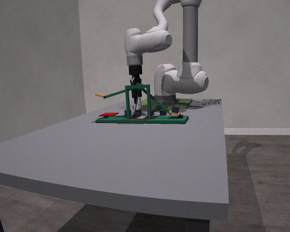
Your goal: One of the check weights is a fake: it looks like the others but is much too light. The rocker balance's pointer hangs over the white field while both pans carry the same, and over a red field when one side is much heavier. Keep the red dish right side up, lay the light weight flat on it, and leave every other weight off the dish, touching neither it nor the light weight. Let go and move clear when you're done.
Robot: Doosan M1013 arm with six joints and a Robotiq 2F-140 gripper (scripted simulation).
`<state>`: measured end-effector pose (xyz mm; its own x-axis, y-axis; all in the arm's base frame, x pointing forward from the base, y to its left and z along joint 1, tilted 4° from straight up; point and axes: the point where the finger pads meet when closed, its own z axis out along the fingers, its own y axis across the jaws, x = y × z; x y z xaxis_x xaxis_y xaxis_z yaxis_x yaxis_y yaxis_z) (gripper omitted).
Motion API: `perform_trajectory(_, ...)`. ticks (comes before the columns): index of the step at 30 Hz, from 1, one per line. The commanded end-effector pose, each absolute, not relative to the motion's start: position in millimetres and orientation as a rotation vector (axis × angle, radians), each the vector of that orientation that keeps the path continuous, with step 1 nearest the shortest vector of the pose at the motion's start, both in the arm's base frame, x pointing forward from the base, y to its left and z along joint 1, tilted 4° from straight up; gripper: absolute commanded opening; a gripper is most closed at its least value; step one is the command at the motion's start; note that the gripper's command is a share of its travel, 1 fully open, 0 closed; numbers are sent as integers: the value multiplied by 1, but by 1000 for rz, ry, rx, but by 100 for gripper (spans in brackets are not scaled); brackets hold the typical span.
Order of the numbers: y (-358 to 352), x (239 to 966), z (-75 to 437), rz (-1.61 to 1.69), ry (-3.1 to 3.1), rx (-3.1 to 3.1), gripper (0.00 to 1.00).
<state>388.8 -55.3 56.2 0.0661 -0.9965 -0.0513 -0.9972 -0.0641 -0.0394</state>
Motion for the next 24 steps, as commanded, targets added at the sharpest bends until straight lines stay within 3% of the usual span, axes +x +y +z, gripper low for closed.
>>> perform_trajectory(1,-55,389,56,16,2104,-2246,35)
perform_trajectory(24,-55,389,50,16,2104,-2246,35)
